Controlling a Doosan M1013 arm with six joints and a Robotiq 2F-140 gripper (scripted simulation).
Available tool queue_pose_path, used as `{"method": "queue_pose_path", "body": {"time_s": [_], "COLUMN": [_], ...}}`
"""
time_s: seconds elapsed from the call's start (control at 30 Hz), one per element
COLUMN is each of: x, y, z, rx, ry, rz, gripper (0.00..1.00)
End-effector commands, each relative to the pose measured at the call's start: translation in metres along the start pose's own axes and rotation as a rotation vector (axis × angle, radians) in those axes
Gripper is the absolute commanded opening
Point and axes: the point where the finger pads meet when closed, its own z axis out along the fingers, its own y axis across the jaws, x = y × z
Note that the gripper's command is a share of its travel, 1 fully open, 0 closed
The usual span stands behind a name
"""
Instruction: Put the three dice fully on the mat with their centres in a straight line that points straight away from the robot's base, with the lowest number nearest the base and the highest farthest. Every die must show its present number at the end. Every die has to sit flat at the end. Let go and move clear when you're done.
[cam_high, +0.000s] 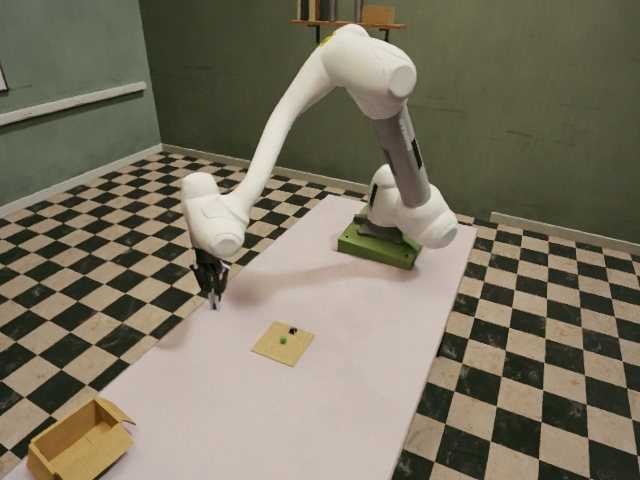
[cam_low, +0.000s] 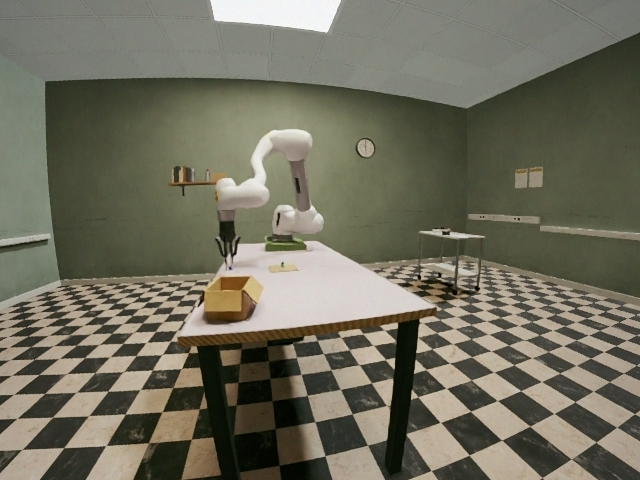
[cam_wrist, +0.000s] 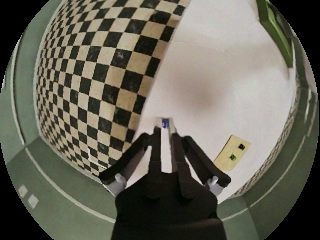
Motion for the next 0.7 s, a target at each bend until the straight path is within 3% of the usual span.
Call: {"method": "queue_pose_path", "body": {"time_s": [0.0,0.43,0.67], "x": [0.000,0.000,0.000], "y": [0.000,0.000,0.000], "z": [-0.001,-0.002,-0.033], "rx": [0.001,0.001,0.001], "ry": [-0.001,-0.001,-0.001], "rz": [0.000,0.000,0.000], "gripper": [0.16,0.16,0.16]}}
